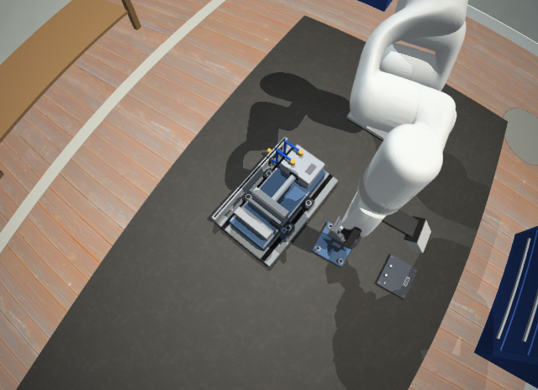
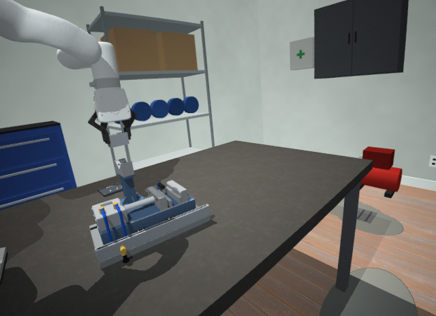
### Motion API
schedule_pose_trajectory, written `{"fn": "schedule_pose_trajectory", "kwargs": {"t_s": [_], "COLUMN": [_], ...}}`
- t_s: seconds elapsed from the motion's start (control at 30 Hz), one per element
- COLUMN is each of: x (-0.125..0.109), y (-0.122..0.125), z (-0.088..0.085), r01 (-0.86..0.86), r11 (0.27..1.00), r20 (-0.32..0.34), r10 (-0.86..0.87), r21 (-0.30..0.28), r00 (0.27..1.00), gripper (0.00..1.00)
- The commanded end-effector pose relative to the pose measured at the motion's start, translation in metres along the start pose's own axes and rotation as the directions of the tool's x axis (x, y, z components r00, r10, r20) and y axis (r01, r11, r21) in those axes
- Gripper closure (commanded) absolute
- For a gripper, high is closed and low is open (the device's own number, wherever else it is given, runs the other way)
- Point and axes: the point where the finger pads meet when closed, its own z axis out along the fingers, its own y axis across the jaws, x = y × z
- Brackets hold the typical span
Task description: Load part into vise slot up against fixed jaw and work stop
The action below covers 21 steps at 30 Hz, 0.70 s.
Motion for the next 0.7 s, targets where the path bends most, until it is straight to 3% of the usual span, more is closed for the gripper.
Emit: {"fn": "schedule_pose_trajectory", "kwargs": {"t_s": [0.0,0.67], "x": [-0.0002,-0.0019], "y": [0.0014,0.0025], "z": [-0.0015,-0.0013], "r01": [0.000,0.000], "r11": [1.000,1.000], "r20": [-0.011,-0.094], "r10": [0.000,0.000], "r21": [-0.004,-0.003], "r00": [1.000,0.996], "gripper": [1.00,1.00]}}
